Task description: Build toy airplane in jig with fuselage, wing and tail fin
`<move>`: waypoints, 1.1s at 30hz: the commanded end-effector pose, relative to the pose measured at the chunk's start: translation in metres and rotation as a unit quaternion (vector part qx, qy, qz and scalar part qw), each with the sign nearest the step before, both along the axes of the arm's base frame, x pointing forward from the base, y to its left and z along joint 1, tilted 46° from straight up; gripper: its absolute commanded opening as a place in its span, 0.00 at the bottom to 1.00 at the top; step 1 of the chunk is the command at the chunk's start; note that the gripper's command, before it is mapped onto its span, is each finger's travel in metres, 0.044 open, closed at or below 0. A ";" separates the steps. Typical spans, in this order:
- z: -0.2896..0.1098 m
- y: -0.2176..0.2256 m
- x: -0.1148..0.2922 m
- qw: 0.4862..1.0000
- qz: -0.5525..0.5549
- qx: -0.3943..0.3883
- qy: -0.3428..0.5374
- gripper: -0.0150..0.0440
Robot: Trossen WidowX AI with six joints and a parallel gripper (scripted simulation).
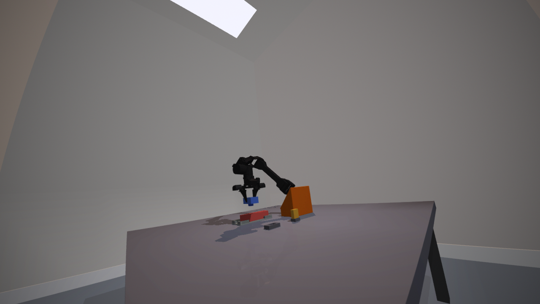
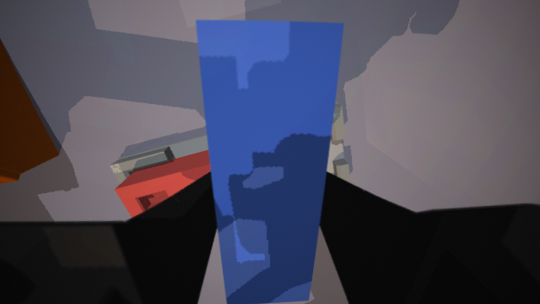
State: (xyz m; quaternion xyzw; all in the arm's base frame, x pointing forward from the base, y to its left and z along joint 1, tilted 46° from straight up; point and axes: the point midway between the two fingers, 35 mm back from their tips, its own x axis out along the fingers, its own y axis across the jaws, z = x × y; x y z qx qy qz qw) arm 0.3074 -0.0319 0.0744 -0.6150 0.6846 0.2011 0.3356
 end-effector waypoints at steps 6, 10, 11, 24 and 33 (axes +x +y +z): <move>0.013 -0.022 -0.014 0.996 0.063 -0.006 0.063 0.25; 0.018 -0.031 -0.021 0.992 0.087 -0.008 0.089 0.25; 0.018 -0.032 -0.022 0.992 0.090 -0.008 0.093 0.25; 0.018 -0.033 -0.022 0.991 0.091 -0.008 0.094 0.58; 0.018 -0.033 -0.022 0.991 0.091 -0.008 0.094 0.58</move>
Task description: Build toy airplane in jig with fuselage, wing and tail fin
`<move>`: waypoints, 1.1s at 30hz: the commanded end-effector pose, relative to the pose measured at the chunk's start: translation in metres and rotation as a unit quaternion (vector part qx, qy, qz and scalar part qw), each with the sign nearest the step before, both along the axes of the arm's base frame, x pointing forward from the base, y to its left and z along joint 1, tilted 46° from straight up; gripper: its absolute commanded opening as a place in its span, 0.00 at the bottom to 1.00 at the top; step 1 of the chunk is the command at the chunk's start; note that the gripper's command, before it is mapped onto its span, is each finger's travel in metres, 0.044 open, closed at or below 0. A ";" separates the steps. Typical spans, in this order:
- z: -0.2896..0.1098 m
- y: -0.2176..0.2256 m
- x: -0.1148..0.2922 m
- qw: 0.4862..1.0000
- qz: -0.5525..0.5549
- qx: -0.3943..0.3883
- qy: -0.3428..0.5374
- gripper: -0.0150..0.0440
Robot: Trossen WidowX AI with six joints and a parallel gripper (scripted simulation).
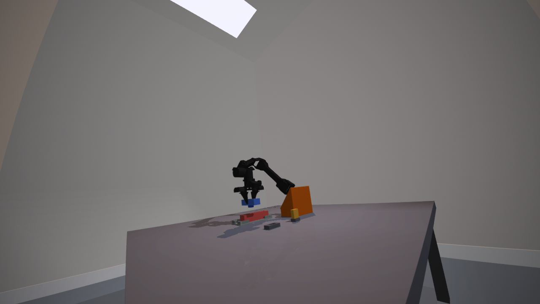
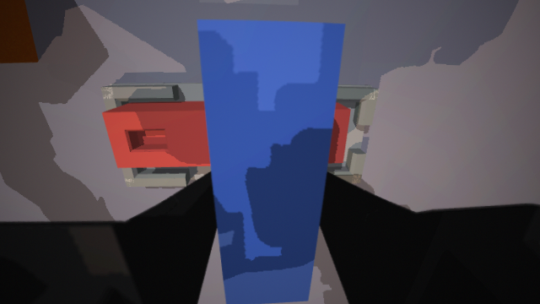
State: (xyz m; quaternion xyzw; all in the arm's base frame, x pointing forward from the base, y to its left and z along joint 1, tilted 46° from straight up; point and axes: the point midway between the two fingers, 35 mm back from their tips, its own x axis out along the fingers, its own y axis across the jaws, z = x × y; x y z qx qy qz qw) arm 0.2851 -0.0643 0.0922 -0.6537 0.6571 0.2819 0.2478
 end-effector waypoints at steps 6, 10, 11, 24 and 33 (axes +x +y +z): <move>-0.004 -0.006 0.001 1.000 0.003 -0.002 0.001 0.58; -0.009 -0.010 0.001 1.000 0.003 -0.002 0.001 0.58; -0.010 -0.012 0.001 1.000 0.003 -0.002 0.001 0.58; -0.024 -0.027 0.000 1.000 0.003 -0.003 0.001 0.58; -0.025 -0.029 0.000 1.000 -0.001 -0.001 -0.001 0.55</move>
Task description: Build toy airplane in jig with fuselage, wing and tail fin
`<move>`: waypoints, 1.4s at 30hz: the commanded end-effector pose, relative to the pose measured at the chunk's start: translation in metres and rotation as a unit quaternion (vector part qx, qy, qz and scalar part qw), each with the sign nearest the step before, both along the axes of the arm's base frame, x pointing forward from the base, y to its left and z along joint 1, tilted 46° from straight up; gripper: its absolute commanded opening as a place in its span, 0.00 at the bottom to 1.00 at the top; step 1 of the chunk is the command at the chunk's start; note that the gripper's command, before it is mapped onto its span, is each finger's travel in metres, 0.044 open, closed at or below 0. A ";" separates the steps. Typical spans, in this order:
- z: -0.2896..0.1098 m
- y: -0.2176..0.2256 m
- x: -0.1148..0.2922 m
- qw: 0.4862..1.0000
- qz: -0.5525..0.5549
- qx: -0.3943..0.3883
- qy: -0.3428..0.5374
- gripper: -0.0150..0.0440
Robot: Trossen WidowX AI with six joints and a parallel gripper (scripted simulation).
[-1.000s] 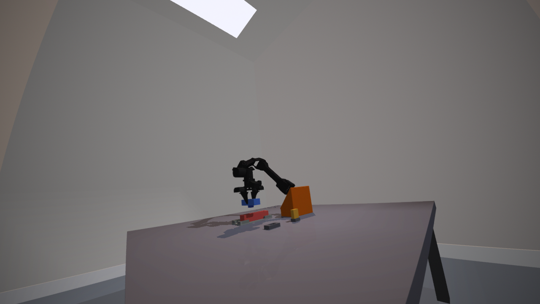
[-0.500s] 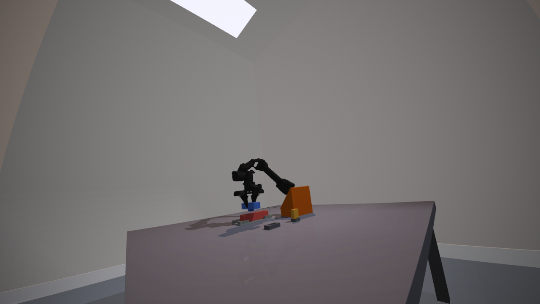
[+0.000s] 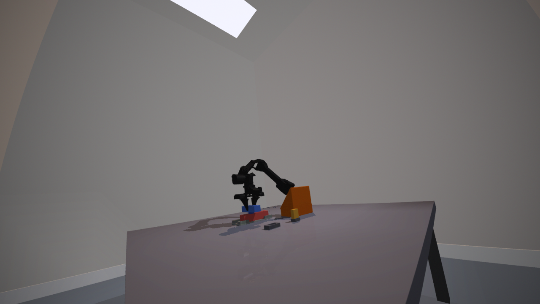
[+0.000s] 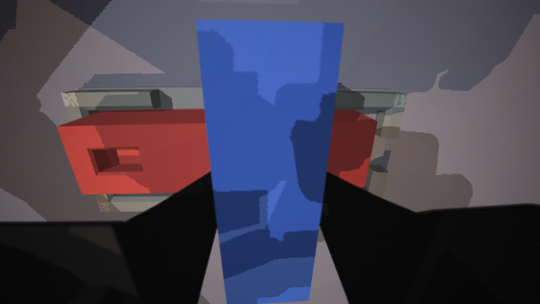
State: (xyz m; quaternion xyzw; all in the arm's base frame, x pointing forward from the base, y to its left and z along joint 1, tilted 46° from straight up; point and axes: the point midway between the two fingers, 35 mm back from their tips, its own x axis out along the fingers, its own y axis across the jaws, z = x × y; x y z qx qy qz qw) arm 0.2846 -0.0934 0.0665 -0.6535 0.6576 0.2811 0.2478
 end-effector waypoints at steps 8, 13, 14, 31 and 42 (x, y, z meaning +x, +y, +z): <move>0.000 0.000 0.000 1.000 0.000 0.000 0.000 0.35; 0.000 0.000 0.000 1.000 0.000 0.000 0.000 0.57; 0.000 0.000 0.000 1.000 0.000 0.000 0.000 0.62; 0.002 0.002 0.001 1.000 0.000 0.000 0.000 1.00; 0.059 0.064 0.005 1.000 0.003 0.000 0.002 1.00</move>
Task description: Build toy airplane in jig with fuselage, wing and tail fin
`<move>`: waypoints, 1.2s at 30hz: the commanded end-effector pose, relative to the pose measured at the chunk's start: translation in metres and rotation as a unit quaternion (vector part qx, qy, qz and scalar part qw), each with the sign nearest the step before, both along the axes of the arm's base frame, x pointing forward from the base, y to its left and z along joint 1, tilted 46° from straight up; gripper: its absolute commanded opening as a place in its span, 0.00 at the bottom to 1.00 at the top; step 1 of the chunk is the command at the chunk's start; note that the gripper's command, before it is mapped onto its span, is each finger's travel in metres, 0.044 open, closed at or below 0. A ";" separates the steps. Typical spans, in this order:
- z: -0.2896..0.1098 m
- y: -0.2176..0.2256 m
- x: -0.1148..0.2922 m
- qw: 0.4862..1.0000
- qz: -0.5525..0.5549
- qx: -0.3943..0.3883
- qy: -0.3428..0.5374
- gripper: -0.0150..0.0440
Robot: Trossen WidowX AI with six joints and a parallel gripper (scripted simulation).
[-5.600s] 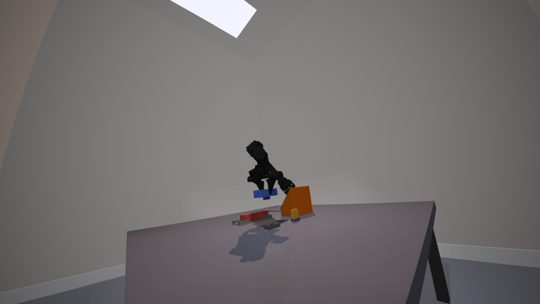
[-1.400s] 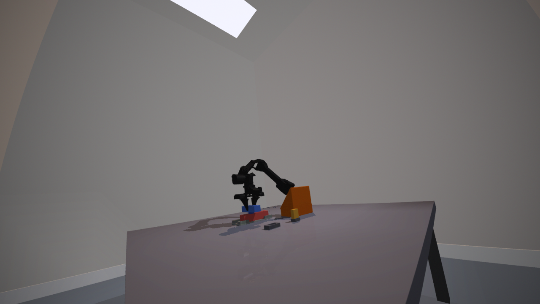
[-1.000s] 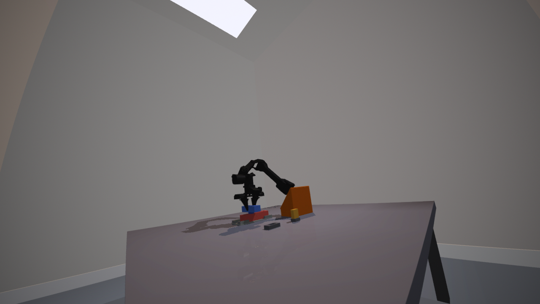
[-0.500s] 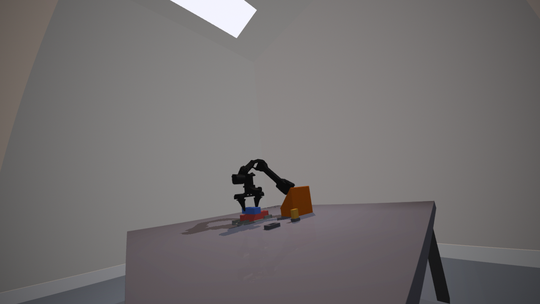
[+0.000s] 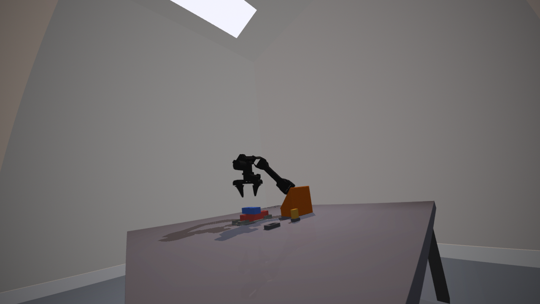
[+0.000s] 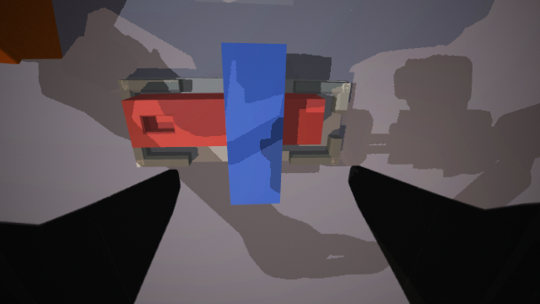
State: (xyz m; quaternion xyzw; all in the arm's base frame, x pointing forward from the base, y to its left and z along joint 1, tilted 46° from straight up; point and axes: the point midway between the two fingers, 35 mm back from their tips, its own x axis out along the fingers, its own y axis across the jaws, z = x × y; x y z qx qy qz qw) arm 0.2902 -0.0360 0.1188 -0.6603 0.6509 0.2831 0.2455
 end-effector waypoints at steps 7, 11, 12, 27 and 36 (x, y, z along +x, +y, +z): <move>0.006 0.006 0.000 0.986 -0.120 -0.003 -0.116 1.00; 0.005 0.005 0.000 0.936 -0.249 -0.005 -0.250 1.00; 0.005 0.005 0.000 0.917 -0.280 -0.006 -0.283 1.00; 0.004 0.003 0.000 0.720 -0.484 -0.010 -0.497 1.00; 0.004 0.003 0.000 0.720 -0.484 -0.010 -0.497 1.00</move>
